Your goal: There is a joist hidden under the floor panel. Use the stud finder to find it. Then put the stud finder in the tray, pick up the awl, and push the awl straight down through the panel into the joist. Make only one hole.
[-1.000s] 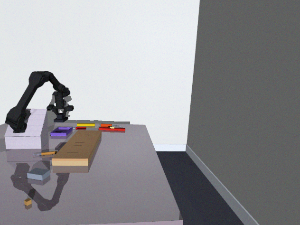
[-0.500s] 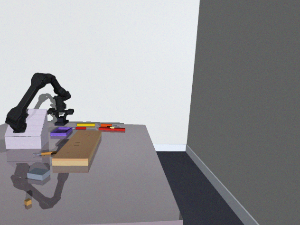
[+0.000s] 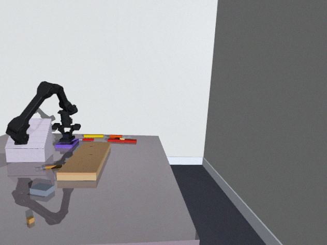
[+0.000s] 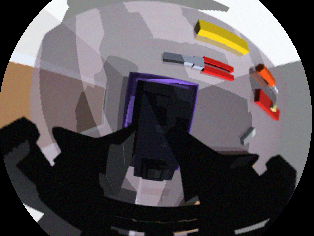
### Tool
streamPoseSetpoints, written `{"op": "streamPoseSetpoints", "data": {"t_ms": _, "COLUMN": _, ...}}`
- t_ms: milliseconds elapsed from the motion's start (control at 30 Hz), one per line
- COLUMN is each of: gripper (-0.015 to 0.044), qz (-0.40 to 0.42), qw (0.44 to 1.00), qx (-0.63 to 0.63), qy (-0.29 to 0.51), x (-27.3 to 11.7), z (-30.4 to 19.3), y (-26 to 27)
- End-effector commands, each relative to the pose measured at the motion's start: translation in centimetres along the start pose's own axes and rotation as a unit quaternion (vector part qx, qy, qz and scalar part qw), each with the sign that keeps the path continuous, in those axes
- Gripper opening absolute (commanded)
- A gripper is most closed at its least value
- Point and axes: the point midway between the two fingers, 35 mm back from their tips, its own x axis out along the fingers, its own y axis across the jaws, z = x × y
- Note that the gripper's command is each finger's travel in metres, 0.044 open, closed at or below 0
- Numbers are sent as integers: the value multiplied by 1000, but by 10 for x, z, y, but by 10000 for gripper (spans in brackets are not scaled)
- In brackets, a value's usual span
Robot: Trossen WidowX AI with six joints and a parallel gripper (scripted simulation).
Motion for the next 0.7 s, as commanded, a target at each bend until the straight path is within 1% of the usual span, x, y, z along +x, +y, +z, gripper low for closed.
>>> {"op": "streamPoseSetpoints", "data": {"t_ms": 0, "gripper": 0, "qz": -1, "qw": 1000, "qx": -2, "qy": 0, "x": 11, "z": -4, "y": 1}}
{"op": "streamPoseSetpoints", "data": {"t_ms": 600, "gripper": 0, "qz": -2, "qw": 1000, "qx": -2, "qy": 1, "x": 28, "z": -9, "y": 1}}
{"op": "streamPoseSetpoints", "data": {"t_ms": 667, "gripper": 53, "qz": 0, "qw": 1000, "qx": 0, "qy": 2, "x": 26, "z": -9, "y": 1}}
